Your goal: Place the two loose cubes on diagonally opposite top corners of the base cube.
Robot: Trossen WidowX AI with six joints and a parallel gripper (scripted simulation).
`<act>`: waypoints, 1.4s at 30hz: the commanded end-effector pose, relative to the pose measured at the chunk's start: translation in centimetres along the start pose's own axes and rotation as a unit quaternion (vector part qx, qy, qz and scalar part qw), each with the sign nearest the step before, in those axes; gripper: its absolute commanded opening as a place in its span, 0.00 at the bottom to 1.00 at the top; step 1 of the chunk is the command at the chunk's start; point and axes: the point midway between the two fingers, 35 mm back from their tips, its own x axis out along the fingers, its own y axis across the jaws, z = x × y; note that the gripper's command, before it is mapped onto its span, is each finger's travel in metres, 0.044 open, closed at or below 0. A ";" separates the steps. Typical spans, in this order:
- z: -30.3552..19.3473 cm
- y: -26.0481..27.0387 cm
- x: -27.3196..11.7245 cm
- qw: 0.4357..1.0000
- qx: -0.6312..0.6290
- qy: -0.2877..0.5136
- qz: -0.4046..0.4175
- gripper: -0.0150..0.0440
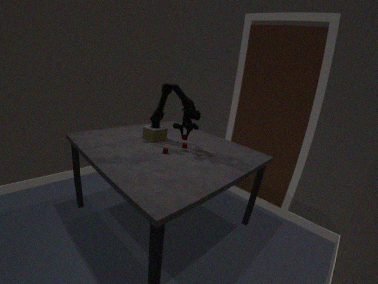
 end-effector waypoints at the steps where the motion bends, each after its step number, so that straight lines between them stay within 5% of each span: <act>1: -1.0 0.8 0.7 0.998 -0.058 0.004 -0.002 0.43; 19: -4.8 4.4 2.9 0.954 -0.299 0.006 0.002 0.43; 42: -4.8 4.4 5.2 0.953 -0.302 0.006 0.002 0.43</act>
